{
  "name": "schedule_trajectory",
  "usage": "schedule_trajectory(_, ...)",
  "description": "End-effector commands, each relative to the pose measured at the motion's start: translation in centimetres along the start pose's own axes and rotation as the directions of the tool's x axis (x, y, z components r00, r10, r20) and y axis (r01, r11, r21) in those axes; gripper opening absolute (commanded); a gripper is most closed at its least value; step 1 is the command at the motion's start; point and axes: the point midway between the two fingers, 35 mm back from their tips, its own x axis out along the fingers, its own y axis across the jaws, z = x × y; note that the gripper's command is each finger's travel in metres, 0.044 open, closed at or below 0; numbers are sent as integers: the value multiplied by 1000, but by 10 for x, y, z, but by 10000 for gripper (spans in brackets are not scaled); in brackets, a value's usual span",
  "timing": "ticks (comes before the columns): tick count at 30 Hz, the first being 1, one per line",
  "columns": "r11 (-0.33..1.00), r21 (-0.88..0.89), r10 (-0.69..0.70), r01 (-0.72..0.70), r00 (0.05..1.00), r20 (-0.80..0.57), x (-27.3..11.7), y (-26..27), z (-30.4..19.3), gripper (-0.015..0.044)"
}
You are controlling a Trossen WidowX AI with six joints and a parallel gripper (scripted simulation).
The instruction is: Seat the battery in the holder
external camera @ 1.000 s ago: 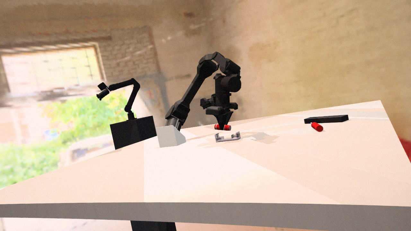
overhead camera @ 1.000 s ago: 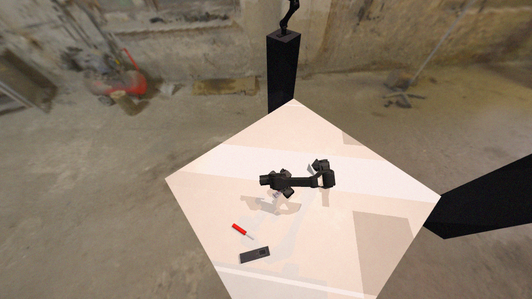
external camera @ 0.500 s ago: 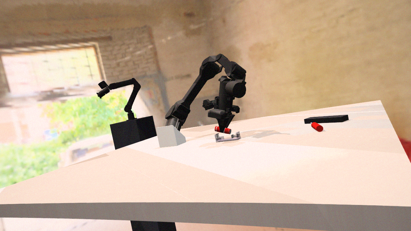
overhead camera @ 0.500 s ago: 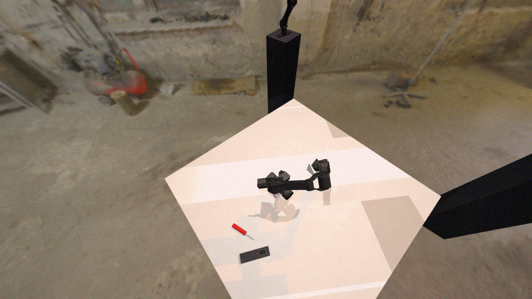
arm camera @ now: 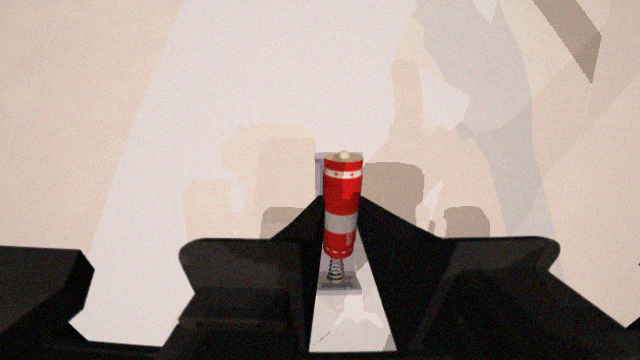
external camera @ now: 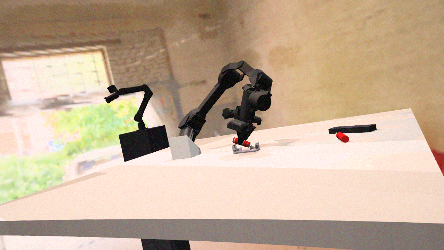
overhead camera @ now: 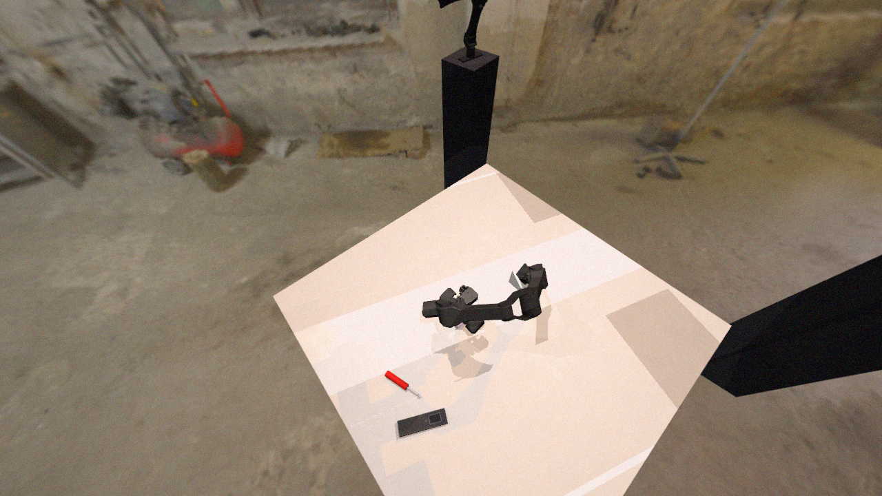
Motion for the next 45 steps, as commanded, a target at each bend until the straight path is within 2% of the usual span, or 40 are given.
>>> schedule_trajectory(1, 1000, -7, 5, -4, 1000, 28, 0, 0, -1, 71)
schedule_trajectory(14, 1000, -4, 3, -2, 994, 109, 4, 0, -6, 71)
schedule_trajectory(45, 1000, -3, -1, 1, 994, 110, 0, 0, -22, 71)
